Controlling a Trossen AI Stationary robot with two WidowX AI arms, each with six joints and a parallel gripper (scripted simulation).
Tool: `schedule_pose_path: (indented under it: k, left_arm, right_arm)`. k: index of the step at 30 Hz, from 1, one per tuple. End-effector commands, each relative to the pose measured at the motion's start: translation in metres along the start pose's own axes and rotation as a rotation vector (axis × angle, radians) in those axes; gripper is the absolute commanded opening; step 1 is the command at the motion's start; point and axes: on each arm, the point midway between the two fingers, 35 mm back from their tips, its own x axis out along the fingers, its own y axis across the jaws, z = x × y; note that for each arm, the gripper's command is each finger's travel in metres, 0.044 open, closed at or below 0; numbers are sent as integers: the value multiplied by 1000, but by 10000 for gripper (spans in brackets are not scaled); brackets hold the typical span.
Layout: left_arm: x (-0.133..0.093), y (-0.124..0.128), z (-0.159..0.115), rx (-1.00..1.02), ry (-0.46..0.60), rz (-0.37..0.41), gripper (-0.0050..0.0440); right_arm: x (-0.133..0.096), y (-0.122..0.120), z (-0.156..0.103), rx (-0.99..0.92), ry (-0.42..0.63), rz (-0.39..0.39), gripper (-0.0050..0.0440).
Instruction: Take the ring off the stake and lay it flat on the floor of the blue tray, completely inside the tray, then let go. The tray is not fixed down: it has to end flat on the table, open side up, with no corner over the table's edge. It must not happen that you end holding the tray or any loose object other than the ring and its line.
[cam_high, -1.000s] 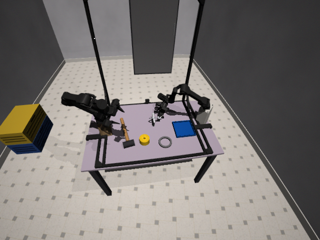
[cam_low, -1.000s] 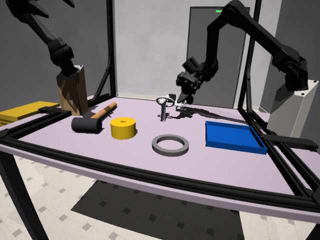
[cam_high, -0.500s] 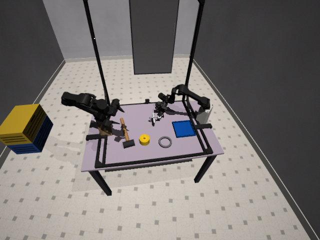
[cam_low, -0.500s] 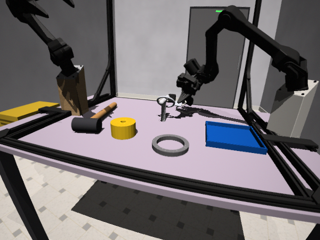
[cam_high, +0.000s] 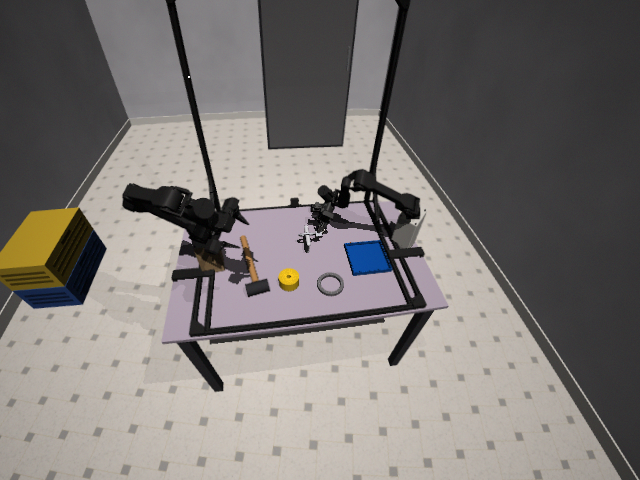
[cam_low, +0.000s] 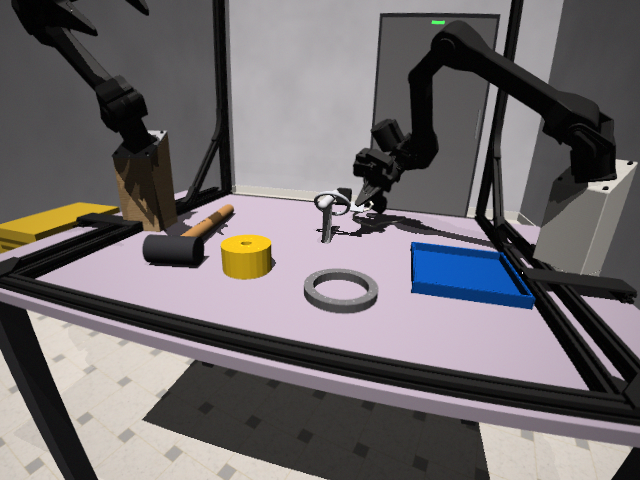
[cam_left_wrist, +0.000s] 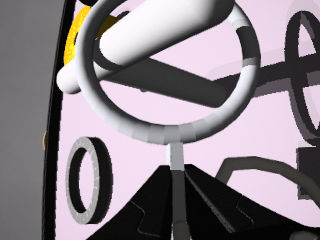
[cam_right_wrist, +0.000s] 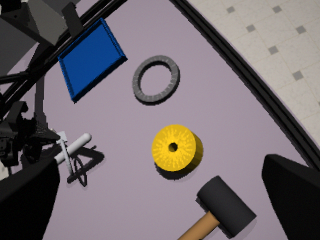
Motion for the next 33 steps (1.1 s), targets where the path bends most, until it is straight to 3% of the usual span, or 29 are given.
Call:
schedule_pose_path:
  k: [1,33]
  left_arm:
    - [-2,-6,-1,30,-11,15,0]
    - [-10,0,10,-106,-16,-73,0]
  right_arm:
    - [0,0,0,2,1,-3,400]
    - [0,0,0,2,1,-3,400]
